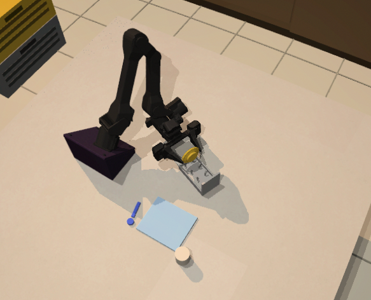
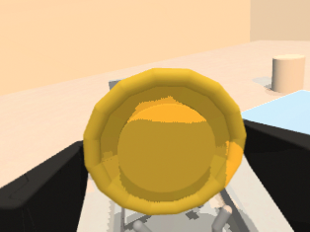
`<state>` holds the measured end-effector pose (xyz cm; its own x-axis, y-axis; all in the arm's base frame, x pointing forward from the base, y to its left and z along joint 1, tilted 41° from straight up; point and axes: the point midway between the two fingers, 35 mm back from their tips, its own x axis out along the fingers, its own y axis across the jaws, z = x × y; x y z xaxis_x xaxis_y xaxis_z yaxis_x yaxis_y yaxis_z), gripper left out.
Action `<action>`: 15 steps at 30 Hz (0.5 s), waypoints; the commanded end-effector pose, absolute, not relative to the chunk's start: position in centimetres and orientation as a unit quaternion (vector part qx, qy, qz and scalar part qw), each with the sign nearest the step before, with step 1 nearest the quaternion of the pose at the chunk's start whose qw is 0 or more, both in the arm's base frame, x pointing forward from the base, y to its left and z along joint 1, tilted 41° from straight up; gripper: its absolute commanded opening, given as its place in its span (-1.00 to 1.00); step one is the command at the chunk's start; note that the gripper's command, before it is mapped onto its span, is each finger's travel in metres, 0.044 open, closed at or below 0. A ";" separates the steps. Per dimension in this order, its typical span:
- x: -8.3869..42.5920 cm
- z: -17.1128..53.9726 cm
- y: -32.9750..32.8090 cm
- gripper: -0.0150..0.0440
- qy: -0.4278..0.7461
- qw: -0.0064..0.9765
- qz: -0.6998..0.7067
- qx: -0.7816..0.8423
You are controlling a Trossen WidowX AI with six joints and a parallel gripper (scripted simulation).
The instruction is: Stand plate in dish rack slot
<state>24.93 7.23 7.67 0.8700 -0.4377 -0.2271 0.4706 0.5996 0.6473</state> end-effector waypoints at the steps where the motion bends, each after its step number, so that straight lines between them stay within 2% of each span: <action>1: 25.3 7.3 6.9 -0.49 0.025 0.895 -0.255 0.365; 15: 26.0 5.7 7.7 -0.49 0.024 0.894 -0.254 0.369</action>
